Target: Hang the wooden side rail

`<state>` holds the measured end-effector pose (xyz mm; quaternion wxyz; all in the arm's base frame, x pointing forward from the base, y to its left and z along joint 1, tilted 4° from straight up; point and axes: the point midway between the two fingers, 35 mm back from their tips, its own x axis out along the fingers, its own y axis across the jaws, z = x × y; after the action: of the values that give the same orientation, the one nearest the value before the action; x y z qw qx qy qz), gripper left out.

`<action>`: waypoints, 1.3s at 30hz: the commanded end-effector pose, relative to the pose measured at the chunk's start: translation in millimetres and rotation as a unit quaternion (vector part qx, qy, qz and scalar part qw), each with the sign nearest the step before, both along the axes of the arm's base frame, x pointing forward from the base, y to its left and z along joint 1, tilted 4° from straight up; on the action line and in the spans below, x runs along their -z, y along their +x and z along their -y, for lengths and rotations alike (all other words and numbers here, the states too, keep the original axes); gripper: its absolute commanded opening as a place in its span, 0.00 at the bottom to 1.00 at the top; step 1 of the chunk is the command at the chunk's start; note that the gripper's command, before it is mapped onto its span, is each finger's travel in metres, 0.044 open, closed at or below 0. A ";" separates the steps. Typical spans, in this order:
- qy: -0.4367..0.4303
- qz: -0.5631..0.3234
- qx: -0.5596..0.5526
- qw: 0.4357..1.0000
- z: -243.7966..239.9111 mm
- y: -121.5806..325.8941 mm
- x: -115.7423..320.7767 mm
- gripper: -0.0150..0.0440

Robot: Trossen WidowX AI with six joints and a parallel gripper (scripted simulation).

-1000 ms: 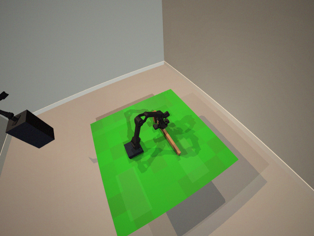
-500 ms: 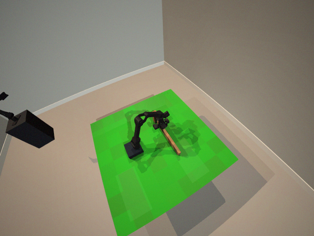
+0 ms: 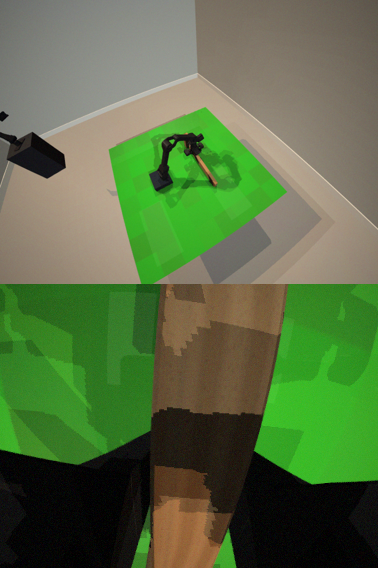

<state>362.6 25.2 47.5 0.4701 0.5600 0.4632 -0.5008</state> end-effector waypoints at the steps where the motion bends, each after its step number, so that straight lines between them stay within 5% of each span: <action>1: 0.002 0.003 0.001 1.000 -2.0 1.2 -2.5 0.25; 39: 0.002 0.003 0.001 1.000 -6.4 1.9 -1.5 0.25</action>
<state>363.9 29.6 48.4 0.4694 0.5612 0.4628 -0.5004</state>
